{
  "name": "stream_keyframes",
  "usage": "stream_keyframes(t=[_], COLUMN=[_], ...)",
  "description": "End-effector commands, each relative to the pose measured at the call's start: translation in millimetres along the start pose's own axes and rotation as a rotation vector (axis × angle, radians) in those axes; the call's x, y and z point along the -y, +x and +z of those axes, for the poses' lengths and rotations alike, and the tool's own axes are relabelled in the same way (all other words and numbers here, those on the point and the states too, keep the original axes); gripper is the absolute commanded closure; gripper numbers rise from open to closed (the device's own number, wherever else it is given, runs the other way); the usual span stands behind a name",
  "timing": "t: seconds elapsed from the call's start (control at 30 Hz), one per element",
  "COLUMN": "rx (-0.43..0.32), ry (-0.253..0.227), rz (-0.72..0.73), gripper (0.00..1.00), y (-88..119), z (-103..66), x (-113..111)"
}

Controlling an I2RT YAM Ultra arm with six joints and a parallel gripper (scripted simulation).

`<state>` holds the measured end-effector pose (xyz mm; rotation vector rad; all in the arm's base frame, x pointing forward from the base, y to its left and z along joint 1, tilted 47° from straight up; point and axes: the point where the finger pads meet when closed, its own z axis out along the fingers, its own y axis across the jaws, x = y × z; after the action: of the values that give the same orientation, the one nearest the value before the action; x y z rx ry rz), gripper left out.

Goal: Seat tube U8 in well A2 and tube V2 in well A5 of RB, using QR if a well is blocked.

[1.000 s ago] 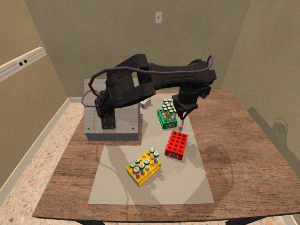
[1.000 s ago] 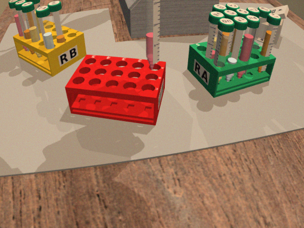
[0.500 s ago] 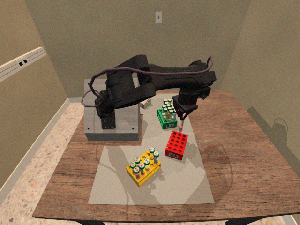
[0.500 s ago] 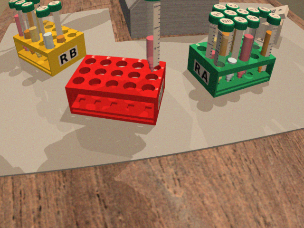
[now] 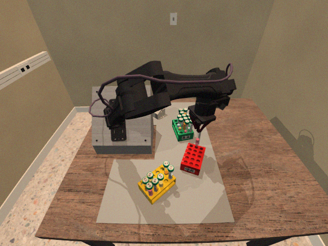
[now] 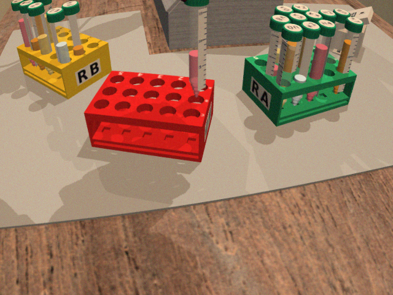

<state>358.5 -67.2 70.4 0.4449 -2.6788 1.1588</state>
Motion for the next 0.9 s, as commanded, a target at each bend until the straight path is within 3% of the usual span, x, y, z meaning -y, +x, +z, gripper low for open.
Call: stream_keyframes(t=[0.0,0.87], rx=[0.025,0.017], ry=[0.015,0.015], rz=[-0.002,-0.011], gripper=[1.0,1.0], y=[1.7,0.5], z=[-5.5,7.1], x=[3.3,-0.1])
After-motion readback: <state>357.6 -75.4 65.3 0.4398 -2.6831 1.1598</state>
